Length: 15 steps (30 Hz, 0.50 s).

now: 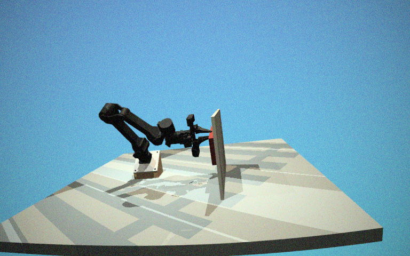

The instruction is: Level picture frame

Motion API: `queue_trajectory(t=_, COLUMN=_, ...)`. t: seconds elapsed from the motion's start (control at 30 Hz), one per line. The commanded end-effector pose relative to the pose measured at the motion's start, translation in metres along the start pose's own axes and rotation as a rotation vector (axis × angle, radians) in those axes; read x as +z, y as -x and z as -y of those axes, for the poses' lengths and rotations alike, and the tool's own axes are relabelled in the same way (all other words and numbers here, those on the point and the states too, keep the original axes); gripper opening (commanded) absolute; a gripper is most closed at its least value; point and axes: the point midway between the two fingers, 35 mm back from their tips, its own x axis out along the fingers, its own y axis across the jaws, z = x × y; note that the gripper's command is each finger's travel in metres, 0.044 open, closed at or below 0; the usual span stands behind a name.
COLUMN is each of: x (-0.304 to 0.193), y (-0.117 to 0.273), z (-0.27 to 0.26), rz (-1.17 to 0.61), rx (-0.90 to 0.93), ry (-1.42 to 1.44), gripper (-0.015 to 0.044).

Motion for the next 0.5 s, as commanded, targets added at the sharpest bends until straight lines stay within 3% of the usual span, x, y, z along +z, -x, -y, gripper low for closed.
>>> queue_trajectory(t=0.0, x=0.0001, y=-0.0001, z=-0.0001, rz=0.001, rx=-0.002, ry=0.02, gripper=0.0)
queue_trajectory(t=0.47, x=-0.0002, y=0.0003, z=-0.0014, rz=0.001, rx=-0.002, ry=0.099, gripper=0.0)
